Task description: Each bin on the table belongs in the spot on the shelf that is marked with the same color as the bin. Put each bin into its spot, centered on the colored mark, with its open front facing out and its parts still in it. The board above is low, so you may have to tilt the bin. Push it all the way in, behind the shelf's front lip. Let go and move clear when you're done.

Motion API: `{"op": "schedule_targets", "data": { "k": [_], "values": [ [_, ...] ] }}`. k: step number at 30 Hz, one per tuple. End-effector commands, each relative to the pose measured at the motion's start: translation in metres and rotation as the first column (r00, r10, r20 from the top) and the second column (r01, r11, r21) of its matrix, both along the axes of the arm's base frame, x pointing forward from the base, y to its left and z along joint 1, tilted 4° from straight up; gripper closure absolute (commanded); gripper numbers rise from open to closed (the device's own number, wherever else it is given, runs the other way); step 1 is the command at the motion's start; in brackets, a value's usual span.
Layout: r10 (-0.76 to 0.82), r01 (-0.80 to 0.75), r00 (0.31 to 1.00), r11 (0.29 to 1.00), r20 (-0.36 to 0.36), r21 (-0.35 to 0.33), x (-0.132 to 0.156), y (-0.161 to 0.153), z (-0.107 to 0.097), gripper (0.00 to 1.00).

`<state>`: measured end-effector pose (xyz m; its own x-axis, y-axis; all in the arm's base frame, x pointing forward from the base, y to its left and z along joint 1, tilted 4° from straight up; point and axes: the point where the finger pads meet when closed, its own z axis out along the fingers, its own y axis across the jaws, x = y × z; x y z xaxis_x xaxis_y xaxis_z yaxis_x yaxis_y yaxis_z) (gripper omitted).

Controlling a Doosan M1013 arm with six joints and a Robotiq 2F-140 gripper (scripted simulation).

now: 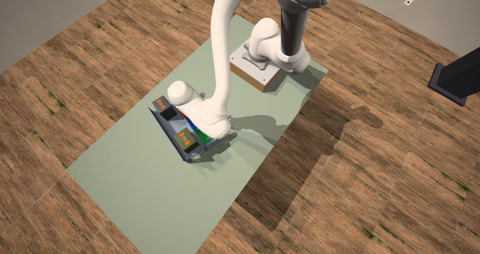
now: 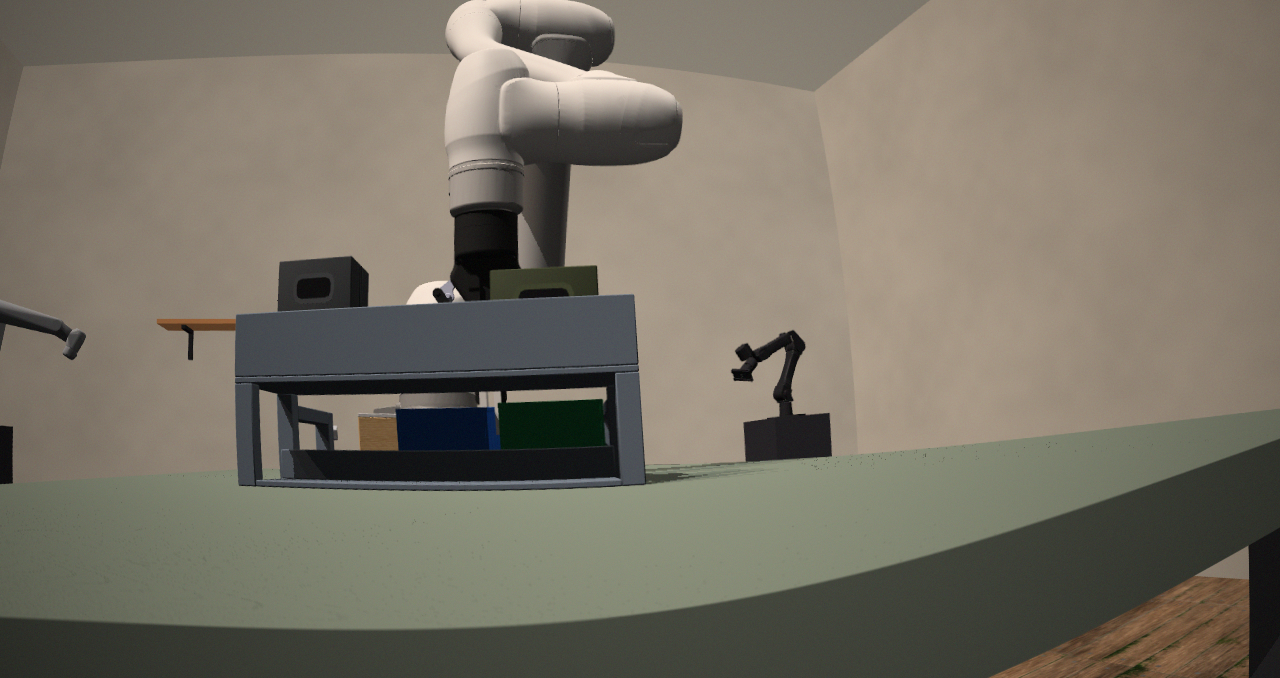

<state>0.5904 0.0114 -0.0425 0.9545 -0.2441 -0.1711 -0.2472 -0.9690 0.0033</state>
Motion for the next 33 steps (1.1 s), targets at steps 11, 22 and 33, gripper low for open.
{"op": "schedule_targets", "data": {
  "k": [11, 22, 33],
  "values": [
    [-0.003, 0.003, 1.0, 1.0, -0.002, -0.003, -0.004, 0.001, 0.0, 0.85],
    [-0.003, 0.003, 1.0, 1.0, -0.002, -0.003, -0.003, 0.0, 0.005, 0.85],
    [-0.003, 0.003, 1.0, 1.0, -0.002, -0.003, -0.003, 0.0, 0.014, 0.85]
  ]
}}
